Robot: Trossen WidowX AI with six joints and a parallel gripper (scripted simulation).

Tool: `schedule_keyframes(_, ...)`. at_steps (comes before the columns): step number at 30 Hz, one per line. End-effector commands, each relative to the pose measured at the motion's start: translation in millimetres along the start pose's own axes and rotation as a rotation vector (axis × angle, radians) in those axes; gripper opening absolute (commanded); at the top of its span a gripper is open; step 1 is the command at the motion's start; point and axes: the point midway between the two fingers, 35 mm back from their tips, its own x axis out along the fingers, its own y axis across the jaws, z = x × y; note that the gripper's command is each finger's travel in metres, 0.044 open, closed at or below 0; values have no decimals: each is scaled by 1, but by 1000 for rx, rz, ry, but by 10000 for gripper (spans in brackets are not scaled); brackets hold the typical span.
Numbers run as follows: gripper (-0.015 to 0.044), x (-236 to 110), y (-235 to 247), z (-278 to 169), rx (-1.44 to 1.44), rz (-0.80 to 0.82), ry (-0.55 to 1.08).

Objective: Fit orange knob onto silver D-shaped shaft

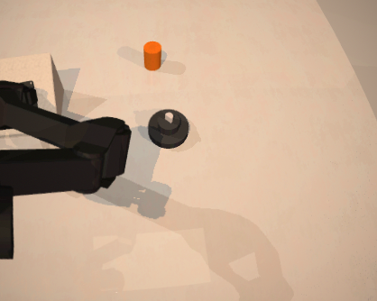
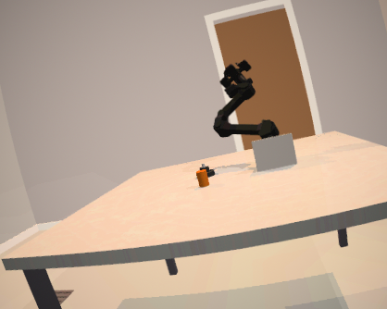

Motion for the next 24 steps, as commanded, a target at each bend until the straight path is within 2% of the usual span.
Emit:
schedule_keyframes(1, 426, 0, 0, 0, 0, 0, 0)
schedule_keyframes(4, 440, 0, -22, -4, -43, -66, 9)
schedule_keyframes(12, 440, -19, -141, 1, -291, -416, 25)
schedule_keyframes(19, 440, -60, -230, 44, -525, -719, -2)
schedule_keyframes(24, 440, -98, -273, 90, -692, -924, -40)
